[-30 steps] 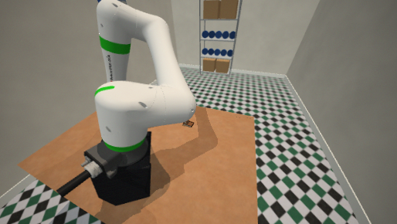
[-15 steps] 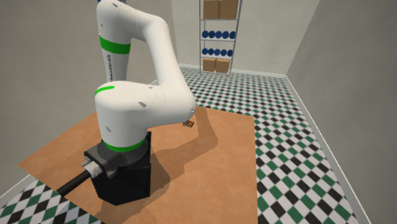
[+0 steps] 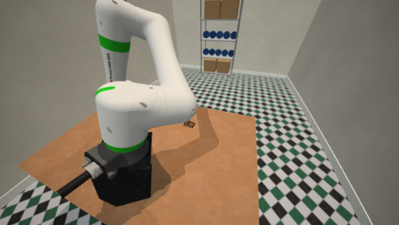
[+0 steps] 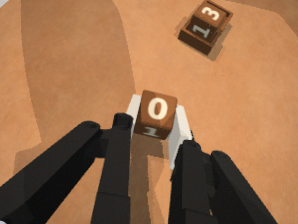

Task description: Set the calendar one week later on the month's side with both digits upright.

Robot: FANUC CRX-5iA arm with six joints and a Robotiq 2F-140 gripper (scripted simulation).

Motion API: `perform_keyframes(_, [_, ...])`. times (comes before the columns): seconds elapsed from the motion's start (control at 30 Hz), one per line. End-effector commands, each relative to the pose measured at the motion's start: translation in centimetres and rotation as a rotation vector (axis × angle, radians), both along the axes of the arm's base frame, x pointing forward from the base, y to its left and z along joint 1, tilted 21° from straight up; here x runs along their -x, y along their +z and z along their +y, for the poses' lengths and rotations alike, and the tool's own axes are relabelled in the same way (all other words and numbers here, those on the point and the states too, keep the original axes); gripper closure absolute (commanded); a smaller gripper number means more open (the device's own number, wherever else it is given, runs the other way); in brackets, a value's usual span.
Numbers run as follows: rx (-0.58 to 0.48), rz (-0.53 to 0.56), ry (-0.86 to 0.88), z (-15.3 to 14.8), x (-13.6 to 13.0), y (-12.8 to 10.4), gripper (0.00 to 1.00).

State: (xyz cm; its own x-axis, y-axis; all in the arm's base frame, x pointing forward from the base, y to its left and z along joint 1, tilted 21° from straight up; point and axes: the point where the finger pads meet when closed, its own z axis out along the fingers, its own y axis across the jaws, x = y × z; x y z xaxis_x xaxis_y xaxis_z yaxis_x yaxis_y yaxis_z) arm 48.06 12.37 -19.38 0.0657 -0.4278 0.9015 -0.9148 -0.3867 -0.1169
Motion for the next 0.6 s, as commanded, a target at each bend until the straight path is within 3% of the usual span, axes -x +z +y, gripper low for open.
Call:
perform_keyframes(0.0, [0.0,0.0,0.0,0.3,0.3,1.0,0.83])
perform_keyframes(0.33, [0.0,0.0,0.0,1.4,1.2,4.7,0.83])
perform_keyframes(0.57, [0.0,0.0,0.0,1.6,1.4,5.4,0.83])
